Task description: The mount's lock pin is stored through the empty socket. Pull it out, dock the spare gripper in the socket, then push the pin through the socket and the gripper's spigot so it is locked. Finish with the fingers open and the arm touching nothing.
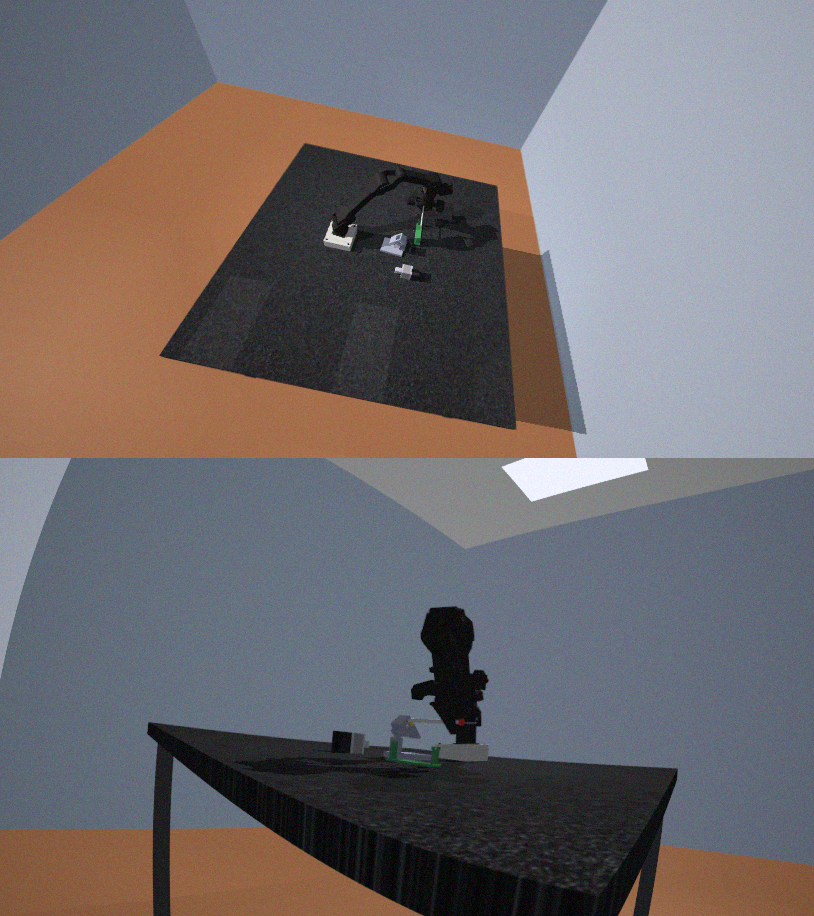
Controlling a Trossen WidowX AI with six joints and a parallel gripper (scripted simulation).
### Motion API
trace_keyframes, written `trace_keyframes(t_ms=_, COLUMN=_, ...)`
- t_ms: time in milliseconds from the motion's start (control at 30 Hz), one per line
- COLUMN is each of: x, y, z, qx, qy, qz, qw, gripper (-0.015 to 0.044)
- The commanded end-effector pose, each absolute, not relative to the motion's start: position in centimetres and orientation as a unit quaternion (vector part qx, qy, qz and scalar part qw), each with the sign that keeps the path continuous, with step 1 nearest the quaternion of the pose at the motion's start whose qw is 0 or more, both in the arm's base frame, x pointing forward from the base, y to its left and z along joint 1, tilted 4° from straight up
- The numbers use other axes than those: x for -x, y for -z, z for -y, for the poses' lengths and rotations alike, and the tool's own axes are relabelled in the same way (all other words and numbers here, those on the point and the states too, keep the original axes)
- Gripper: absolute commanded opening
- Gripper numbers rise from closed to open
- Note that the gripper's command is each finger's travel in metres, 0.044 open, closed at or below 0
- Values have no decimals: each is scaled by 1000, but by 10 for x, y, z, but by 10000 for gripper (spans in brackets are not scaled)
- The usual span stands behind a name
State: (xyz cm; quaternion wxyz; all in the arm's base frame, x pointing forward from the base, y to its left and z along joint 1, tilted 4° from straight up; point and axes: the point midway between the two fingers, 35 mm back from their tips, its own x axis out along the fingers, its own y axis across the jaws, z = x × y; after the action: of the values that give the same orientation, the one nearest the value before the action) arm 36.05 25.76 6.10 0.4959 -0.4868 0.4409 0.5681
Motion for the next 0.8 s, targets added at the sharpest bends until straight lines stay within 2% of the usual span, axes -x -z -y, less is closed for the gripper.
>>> trace_keyframes(t_ms=0, x=-361, y=-54, z=-257, qx=488, qy=-569, qz=-440, qw=495, gripper=0)
trace_keyframes(t_ms=767, x=-363, y=-20, z=-256, qx=488, qy=-569, qz=-440, qw=494, gripper=0)
